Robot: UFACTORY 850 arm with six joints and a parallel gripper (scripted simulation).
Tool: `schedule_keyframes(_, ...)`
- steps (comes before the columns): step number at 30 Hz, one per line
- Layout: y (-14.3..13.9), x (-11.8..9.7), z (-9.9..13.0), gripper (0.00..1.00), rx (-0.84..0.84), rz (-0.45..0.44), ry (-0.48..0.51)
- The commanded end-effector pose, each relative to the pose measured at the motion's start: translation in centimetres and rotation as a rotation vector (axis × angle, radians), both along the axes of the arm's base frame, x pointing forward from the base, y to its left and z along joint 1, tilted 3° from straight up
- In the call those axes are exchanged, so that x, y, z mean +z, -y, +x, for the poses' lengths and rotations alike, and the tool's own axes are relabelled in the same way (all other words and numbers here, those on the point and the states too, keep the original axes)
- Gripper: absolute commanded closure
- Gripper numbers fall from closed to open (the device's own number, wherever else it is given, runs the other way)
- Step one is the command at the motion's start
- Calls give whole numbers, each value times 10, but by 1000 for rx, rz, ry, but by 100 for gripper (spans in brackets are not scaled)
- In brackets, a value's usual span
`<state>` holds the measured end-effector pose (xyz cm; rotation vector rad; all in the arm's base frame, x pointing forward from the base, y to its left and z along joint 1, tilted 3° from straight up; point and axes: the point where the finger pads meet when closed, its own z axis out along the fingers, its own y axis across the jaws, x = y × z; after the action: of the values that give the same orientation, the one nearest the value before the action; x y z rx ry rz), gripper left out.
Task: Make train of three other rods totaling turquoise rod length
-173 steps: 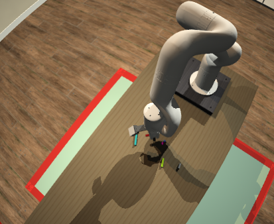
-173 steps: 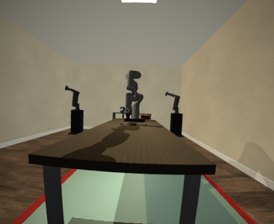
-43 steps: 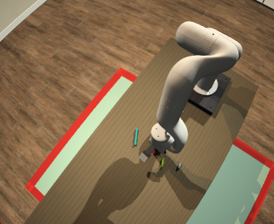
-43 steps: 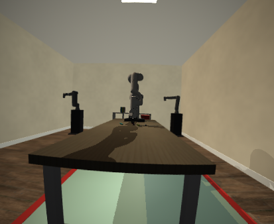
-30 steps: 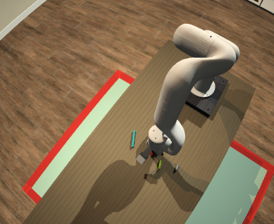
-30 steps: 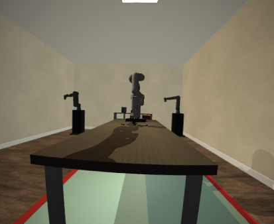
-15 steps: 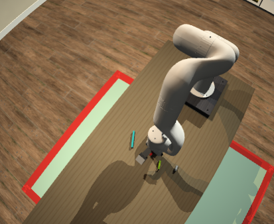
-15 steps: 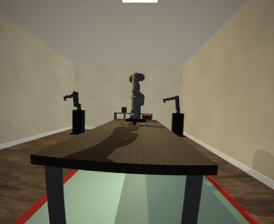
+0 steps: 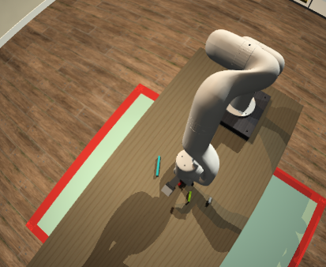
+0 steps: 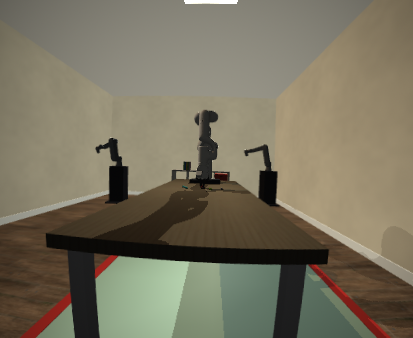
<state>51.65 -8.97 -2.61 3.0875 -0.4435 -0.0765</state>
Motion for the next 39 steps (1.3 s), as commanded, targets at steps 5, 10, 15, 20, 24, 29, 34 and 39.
schedule_keyframes(5, 0, -6, 1, 96, 0, 0, 2)
schedule_keyframes(10, 0, -8, 1, 96, 0, 0, 2)
schedule_keyframes(15, 0, -8, 1, 96, 0, 0, 2)
schedule_keyframes(20, 0, -8, 1, 96, 0, 0, 2)
schedule_keyframes(24, 0, -8, 1, 96, 0, 0, 2)
schedule_keyframes(29, 0, -8, 1, 96, 0, 0, 2)
schedule_keyframes(34, 0, -8, 1, 96, 0, 0, 2)
schedule_keyframes(39, 0, -8, 1, 96, 0, 0, 2)
